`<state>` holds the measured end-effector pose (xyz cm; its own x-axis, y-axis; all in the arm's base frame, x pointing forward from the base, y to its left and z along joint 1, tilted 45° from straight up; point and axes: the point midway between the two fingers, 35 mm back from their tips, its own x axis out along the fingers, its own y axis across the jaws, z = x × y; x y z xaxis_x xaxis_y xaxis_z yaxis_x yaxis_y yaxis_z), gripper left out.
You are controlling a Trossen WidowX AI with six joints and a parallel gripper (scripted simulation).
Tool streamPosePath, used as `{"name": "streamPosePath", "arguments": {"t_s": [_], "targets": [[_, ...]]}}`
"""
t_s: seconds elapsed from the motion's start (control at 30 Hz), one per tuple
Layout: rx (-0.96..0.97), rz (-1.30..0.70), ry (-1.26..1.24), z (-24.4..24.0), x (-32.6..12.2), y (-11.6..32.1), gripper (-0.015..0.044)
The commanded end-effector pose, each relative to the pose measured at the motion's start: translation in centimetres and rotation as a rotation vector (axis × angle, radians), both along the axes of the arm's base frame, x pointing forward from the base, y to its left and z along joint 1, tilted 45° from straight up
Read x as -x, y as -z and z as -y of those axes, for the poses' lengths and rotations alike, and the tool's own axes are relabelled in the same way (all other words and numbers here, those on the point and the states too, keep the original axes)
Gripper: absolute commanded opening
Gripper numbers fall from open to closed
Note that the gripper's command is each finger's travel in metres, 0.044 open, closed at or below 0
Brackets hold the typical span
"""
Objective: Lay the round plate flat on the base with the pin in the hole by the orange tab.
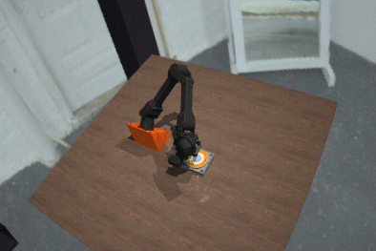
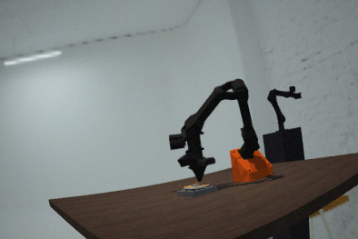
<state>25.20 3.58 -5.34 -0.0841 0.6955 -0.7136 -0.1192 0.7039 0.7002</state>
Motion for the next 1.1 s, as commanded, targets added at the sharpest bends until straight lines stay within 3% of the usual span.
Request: {"name": "streamPosePath", "arguments": {"t_s": [0.0, 1.07], "targets": [[-0.004, -0.008, 0.006, -0.3, 0.1, 0.3, 0.0000], [-0.003, -0.006, 0.006, 0.7, -3.3, 1.6, 0.0000]]}}
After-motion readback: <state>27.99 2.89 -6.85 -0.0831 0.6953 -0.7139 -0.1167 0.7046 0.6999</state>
